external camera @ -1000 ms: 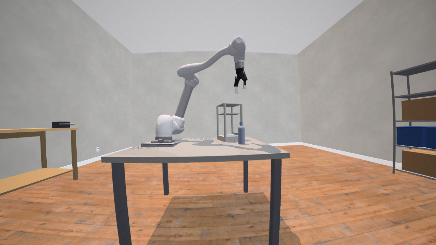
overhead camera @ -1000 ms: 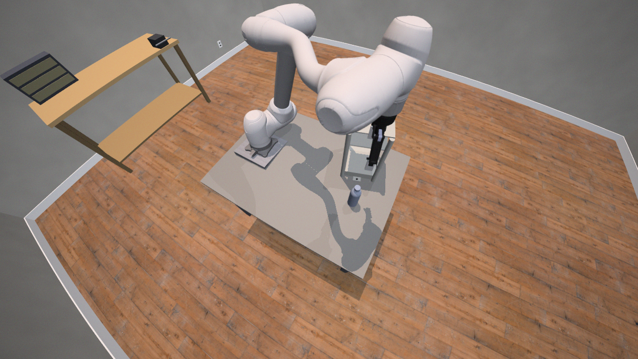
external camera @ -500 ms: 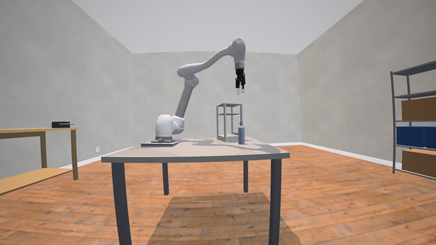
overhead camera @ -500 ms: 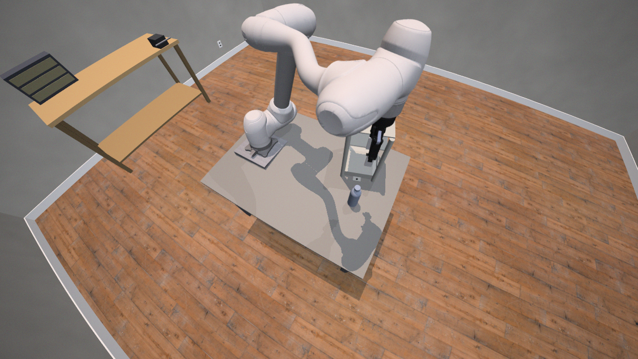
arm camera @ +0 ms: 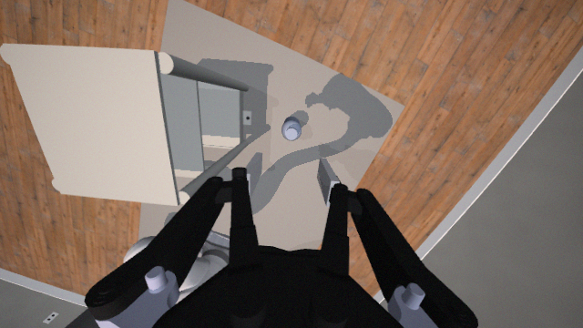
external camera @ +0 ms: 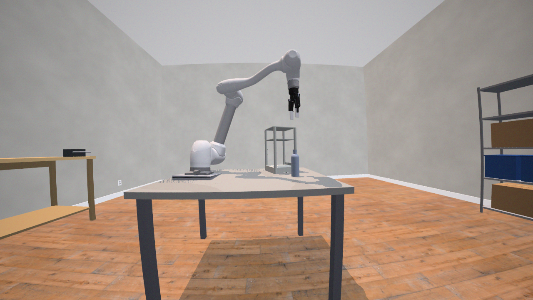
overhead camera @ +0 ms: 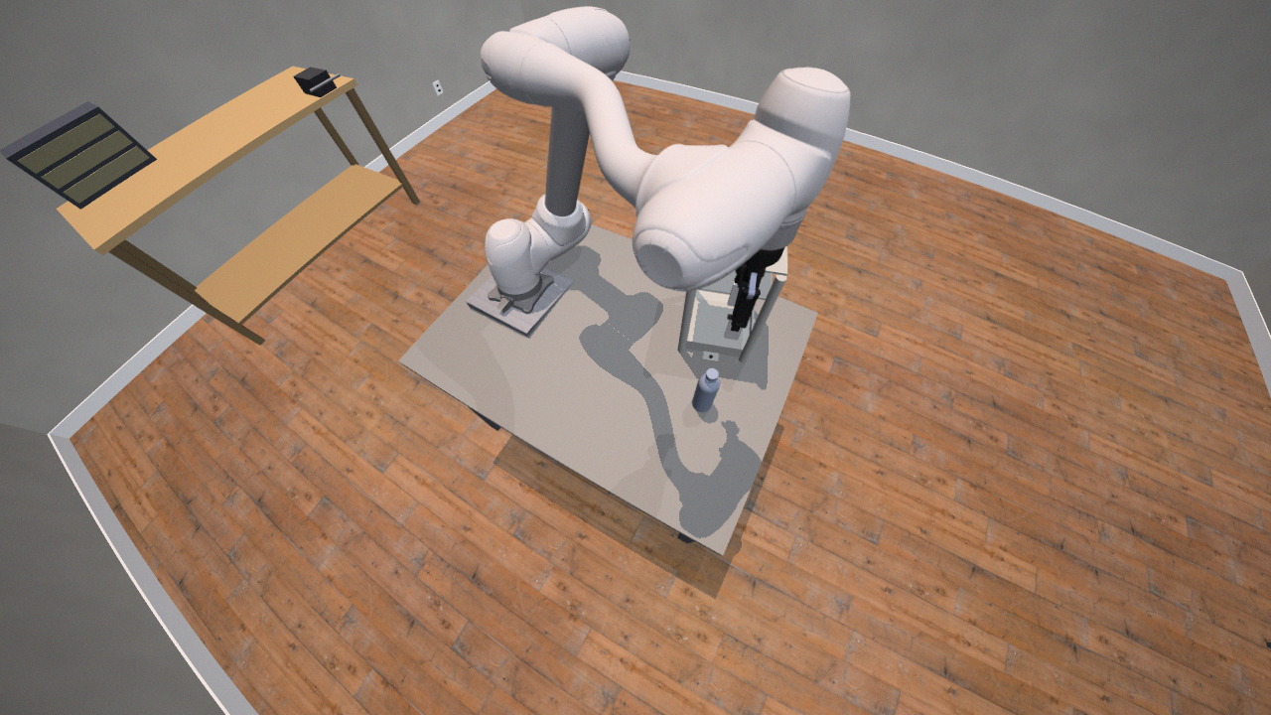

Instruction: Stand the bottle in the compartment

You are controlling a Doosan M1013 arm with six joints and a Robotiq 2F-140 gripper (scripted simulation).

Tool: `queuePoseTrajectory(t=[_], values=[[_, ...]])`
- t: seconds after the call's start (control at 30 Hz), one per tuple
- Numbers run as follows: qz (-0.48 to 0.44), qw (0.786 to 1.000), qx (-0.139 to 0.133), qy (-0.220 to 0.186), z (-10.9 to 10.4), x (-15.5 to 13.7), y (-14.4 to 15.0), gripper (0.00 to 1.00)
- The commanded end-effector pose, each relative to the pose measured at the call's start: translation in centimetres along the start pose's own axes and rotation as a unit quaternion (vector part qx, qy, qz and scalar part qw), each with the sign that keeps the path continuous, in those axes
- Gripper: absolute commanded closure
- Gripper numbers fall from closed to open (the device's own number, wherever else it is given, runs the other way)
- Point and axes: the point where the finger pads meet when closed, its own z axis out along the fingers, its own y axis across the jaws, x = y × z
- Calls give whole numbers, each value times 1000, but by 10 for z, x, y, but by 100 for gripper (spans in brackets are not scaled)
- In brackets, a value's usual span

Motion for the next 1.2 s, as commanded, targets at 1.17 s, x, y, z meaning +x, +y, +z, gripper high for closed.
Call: queuePoseTrajectory(t=[1.17], values=[[-215,952,-218,0,6,0,1,52]])
